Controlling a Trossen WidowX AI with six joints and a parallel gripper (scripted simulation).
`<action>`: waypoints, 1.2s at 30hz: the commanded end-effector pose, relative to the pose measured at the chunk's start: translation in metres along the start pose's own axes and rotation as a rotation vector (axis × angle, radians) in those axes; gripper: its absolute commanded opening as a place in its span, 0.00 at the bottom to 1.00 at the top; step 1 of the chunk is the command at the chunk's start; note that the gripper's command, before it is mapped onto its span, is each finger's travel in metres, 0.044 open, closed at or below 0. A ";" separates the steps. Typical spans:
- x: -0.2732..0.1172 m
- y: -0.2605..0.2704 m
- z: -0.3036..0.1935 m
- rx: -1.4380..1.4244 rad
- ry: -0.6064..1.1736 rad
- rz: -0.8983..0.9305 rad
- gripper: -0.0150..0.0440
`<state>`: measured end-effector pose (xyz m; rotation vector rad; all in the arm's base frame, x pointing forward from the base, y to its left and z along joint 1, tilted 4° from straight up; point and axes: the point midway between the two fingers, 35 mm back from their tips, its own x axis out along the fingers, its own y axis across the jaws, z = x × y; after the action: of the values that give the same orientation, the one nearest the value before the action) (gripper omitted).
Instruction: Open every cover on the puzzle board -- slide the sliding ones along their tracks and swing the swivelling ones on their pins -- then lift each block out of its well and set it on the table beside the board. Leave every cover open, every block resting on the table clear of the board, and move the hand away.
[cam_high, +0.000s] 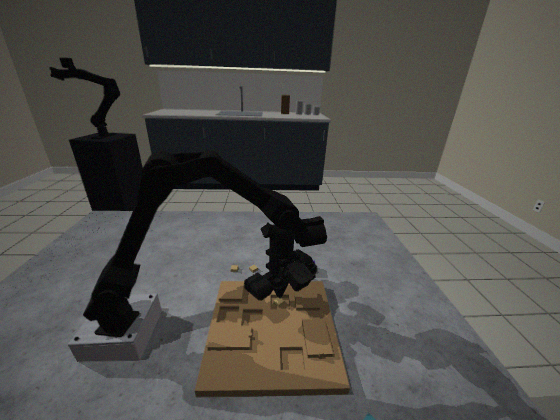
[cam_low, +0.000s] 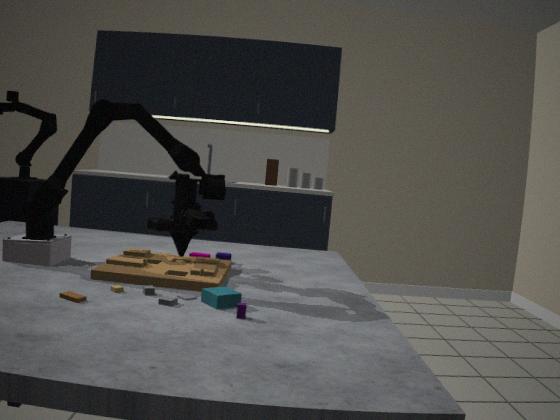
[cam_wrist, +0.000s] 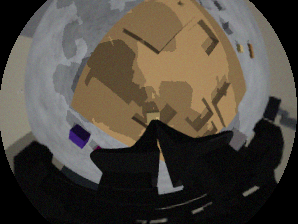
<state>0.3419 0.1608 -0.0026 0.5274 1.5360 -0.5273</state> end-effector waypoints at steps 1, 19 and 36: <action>0.004 0.000 -0.001 0.002 0.006 0.000 0.25; 0.014 -0.002 0.000 0.002 0.005 0.000 0.25; 0.015 -0.004 0.007 -0.001 0.005 0.000 0.25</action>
<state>0.3448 0.1533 -0.0177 0.5305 1.5374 -0.5282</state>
